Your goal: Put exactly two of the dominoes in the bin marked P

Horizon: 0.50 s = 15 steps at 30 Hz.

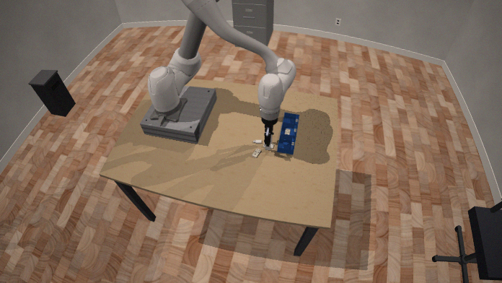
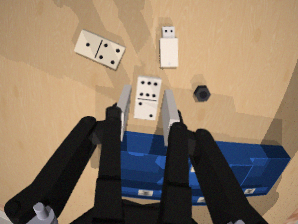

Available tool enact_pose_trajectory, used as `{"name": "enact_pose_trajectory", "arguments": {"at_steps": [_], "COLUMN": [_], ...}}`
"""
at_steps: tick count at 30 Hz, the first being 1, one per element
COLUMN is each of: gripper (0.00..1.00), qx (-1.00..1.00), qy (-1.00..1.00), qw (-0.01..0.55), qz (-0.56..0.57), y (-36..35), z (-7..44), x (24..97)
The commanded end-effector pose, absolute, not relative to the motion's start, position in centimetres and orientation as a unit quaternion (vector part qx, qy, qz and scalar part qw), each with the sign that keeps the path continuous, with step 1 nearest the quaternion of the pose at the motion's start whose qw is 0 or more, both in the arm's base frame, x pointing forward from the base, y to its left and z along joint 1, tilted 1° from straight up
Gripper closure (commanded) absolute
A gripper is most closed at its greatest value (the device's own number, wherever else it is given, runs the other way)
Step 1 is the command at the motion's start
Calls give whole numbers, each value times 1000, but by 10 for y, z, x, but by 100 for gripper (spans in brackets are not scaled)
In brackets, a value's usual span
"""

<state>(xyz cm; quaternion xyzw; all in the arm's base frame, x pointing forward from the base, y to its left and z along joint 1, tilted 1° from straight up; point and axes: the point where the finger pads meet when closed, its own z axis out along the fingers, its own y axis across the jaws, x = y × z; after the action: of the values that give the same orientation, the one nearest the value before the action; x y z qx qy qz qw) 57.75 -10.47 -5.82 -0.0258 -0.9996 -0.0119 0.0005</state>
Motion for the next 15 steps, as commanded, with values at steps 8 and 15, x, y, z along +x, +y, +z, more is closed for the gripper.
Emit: {"name": "enact_pose_trajectory", "arguments": {"at_steps": [8,15], "gripper": [87,87], "qx": [-26,-26], "qy": [-1000,-1000], "qw": [0,0], "qz": [-12,-12], "y": [-105,-105], "z": [-58,-58], "x": [578,578]}}
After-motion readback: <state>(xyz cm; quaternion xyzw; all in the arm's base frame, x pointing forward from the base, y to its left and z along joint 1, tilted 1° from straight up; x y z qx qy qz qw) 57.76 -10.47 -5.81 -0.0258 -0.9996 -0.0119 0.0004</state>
